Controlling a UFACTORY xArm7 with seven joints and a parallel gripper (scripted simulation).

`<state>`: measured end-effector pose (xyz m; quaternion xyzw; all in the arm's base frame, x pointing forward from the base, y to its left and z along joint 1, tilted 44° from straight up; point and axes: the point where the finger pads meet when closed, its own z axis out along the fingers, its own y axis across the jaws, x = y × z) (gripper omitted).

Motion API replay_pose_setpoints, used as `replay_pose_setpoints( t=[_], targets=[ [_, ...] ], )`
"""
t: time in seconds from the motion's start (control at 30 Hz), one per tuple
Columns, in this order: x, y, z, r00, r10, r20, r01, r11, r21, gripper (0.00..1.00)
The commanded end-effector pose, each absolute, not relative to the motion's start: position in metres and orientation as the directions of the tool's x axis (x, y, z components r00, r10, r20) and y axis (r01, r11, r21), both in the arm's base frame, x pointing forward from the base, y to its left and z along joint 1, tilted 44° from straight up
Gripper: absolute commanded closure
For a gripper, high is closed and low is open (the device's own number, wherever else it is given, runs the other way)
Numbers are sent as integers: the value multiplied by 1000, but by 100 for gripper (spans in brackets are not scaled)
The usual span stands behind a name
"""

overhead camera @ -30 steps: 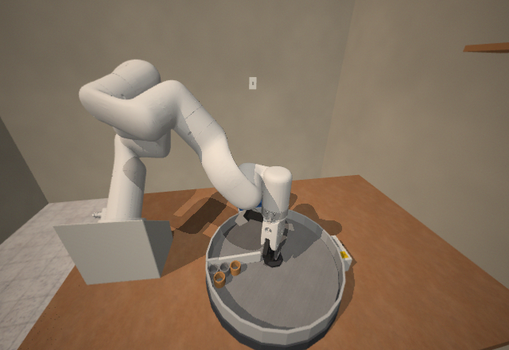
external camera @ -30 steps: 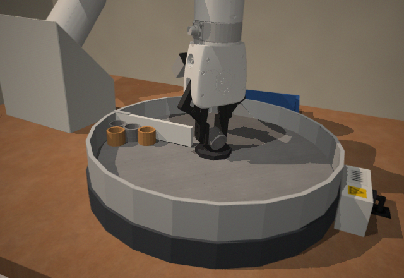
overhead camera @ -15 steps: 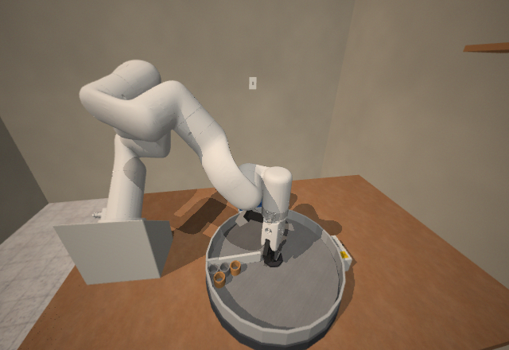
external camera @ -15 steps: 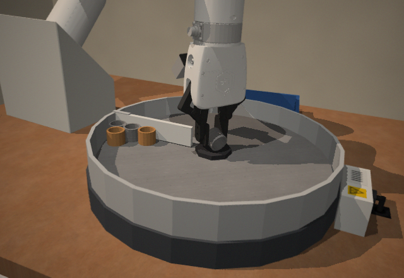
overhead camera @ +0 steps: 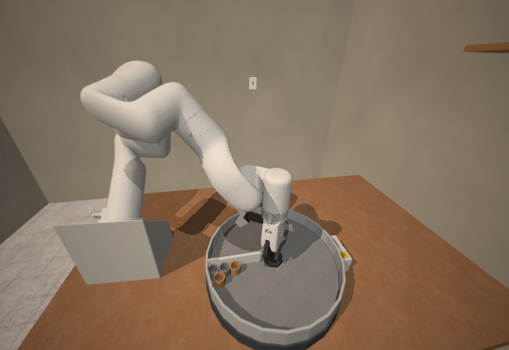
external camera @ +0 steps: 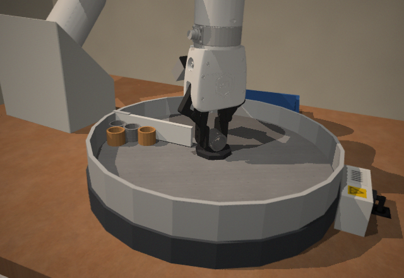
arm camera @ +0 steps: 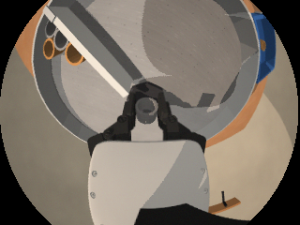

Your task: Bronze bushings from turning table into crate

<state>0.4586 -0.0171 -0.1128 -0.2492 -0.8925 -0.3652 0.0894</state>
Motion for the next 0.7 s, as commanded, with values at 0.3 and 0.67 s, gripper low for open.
replay_pose_setpoints(
  t=[0.3,0.67],
  targets=[
    [459,-19,-112,-860,382,339,510,609,607,59],
    [459,-19,-112,-860,382,339,510,609,607,59]
  ],
)
